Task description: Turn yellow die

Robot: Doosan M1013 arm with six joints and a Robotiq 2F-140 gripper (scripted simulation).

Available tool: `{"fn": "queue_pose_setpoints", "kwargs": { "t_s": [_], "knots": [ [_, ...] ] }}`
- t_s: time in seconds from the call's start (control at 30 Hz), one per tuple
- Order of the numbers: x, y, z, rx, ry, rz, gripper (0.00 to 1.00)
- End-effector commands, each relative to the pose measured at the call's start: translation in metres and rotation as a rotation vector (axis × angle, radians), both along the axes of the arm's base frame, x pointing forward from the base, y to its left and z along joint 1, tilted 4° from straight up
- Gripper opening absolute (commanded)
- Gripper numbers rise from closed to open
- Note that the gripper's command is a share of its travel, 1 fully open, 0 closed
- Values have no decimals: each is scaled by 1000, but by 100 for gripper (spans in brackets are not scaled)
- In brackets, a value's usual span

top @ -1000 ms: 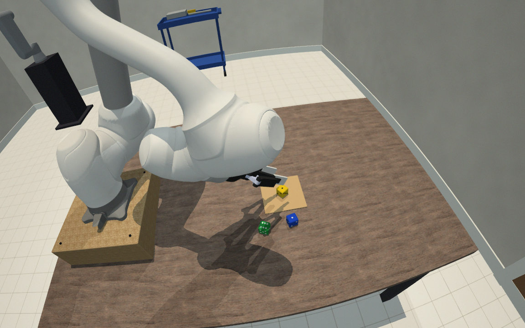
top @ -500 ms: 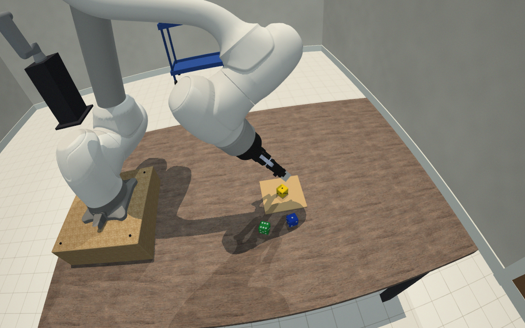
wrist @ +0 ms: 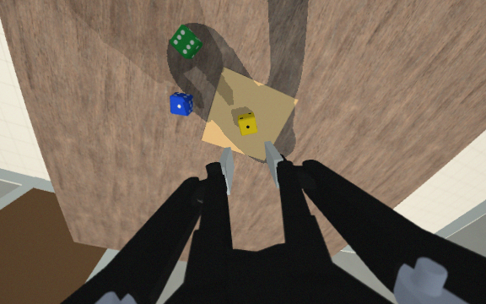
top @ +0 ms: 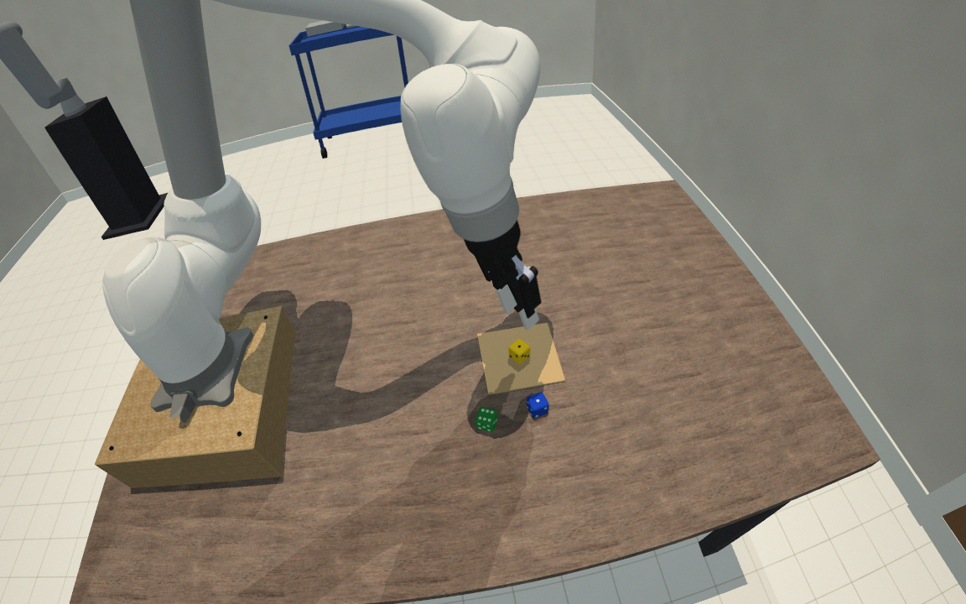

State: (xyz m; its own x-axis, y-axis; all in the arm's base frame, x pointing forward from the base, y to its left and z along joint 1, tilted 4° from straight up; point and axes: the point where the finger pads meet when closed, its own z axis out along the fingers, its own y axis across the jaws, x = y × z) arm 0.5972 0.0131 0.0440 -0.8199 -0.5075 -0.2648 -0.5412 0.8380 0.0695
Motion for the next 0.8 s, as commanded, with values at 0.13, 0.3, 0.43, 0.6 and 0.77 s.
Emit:
{"fn": "queue_pose_setpoints", "kwargs": {
  "t_s": [0.13,0.3,0.43,0.6,0.77],
  "knots": [
    [9,6,5,-126,181,-3,28],
    [10,5,7,-147,201,-5,28],
    [10,5,7,-147,201,-5,100],
    [10,5,7,-147,201,-5,100],
    [10,5,7,-147,201,-5,100]
  ]
}}
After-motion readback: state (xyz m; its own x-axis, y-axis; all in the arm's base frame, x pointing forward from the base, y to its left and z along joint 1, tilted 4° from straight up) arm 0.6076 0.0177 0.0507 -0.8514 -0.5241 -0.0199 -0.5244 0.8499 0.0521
